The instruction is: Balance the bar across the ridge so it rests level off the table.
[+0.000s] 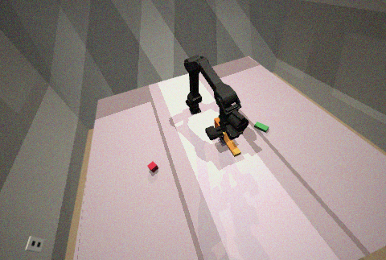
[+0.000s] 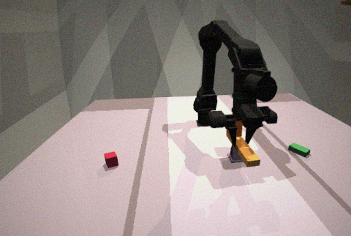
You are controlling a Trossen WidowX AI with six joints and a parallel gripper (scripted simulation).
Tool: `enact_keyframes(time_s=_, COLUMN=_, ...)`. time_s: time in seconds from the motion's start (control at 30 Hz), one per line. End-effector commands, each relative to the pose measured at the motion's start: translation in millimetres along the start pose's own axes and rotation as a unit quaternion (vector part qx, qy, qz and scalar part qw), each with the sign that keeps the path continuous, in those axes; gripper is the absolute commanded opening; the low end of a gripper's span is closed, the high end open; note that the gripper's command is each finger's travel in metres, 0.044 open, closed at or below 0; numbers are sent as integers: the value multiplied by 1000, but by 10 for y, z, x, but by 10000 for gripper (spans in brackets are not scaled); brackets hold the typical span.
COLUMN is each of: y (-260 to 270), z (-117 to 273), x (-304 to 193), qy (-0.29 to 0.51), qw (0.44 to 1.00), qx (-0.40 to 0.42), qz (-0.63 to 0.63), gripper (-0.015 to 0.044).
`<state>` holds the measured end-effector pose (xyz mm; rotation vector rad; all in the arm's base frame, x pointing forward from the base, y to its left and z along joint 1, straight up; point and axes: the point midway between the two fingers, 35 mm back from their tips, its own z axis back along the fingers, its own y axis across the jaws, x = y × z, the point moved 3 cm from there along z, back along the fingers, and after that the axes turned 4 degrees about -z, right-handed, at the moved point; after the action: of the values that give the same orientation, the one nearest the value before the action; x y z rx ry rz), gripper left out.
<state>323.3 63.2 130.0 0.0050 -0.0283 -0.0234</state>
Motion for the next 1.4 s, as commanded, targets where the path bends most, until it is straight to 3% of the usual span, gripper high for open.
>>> enact_keyframes(time_s=0.0, y=1, z=-26, x=-3, qy=1, qw=1000, qx=0, qz=-1, gripper=0)
enact_keyframes(time_s=1.37, y=1, z=-16, x=2, qy=1, qw=1000, qx=0, qz=-1, gripper=0)
